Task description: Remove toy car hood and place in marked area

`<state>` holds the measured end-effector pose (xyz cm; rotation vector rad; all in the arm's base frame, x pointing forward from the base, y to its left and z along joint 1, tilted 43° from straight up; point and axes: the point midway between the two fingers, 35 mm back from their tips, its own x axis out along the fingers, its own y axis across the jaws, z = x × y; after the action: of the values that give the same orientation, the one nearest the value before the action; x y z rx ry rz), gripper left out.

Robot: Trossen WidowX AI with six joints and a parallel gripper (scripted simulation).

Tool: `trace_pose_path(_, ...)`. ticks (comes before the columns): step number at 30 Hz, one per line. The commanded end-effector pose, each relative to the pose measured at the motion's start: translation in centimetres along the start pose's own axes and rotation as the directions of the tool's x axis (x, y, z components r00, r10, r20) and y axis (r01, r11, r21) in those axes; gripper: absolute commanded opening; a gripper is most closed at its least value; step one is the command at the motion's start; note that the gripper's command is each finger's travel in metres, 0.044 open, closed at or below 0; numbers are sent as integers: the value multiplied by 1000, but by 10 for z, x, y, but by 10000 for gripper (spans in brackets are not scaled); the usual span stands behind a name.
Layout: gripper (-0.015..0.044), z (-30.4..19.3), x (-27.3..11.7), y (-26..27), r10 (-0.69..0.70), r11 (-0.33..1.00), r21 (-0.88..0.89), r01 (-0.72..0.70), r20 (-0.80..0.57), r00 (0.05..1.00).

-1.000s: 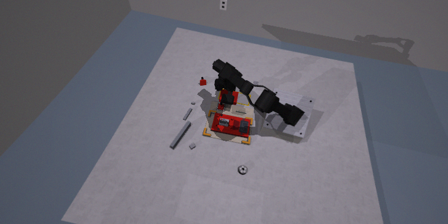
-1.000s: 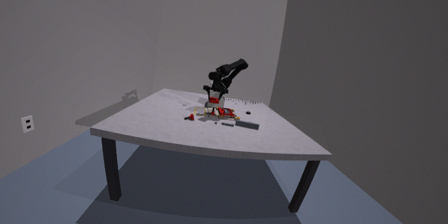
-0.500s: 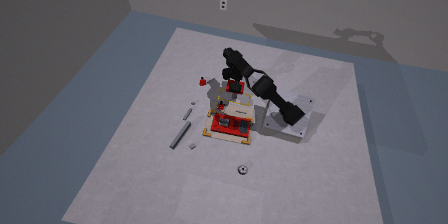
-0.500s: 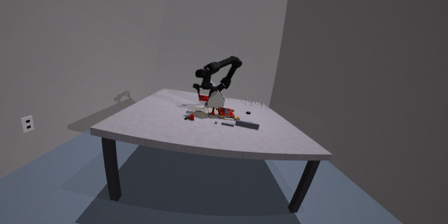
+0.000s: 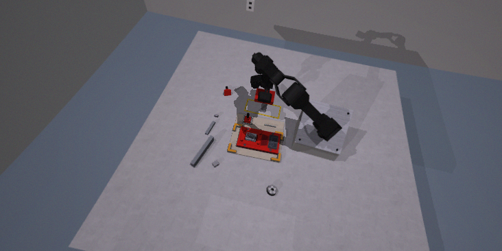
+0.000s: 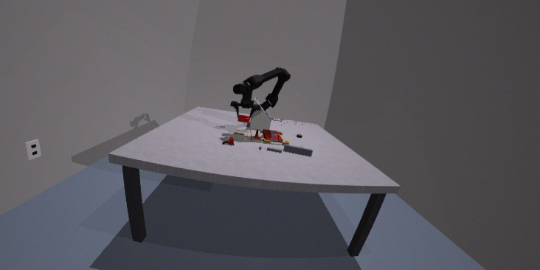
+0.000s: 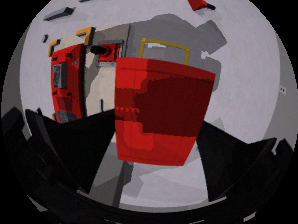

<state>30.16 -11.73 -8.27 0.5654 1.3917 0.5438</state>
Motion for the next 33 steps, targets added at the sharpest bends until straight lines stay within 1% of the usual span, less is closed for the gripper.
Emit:
trace_pose_path(1,0,-1,5,-1,0,1000,2,0,-3,1000)
trace_pose_path(33,0,0,30,-2,0,1000,2,0,-3,1000)
